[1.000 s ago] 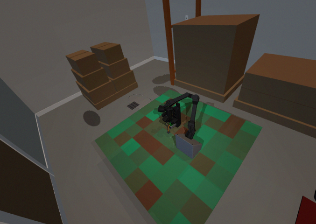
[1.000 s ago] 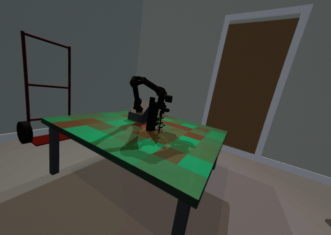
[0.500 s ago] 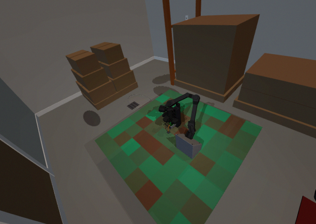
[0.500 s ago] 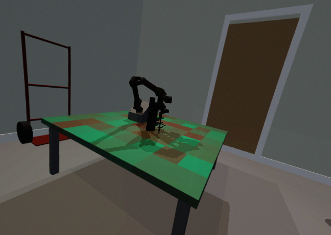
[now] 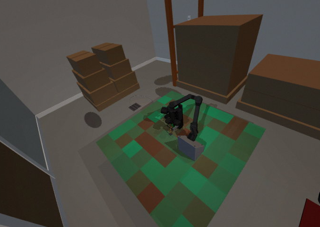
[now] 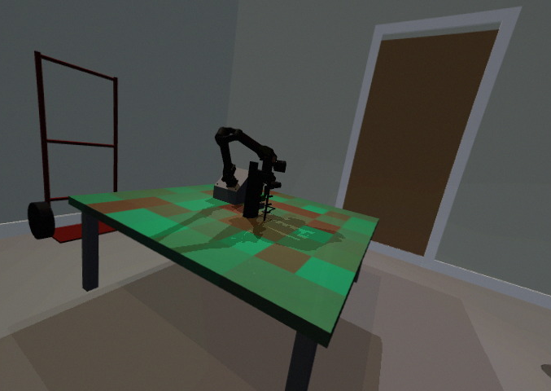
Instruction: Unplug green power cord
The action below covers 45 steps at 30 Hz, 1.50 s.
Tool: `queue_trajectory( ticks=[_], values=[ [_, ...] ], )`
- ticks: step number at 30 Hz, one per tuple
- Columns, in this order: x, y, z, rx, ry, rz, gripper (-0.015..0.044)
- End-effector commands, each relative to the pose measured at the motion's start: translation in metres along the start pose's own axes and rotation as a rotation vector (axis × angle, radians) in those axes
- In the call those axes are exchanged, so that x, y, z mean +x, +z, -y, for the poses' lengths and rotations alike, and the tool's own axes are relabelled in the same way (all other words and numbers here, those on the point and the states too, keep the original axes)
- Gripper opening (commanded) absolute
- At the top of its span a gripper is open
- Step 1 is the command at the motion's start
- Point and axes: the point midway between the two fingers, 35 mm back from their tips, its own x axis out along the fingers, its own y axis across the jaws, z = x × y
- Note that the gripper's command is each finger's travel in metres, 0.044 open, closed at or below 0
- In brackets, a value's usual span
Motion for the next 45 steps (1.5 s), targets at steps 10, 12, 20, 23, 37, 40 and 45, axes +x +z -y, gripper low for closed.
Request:
queue_trajectory(
  ticks=[10, 12, 20, 23, 37, 40, 45],
  values=[
    [-0.001, 0.015, 0.002, 0.001, -0.002, 0.002, 0.0],
    [-0.001, 0.019, 0.002, 0.0, -0.002, 0.003, 0.0],
    [-0.002, 0.032, 0.003, -0.001, -0.002, 0.003, 0.0],
    [-0.003, 0.037, 0.003, -0.001, -0.002, 0.004, 0.0],
    [-0.003, 0.045, 0.0, -0.003, 0.003, 0.0, 0.0105],
    [-0.003, 0.045, 0.0, -0.003, 0.003, 0.0, 0.016],
    [-0.003, 0.045, 0.0, -0.003, 0.003, 0.0, 0.016]
  ],
)
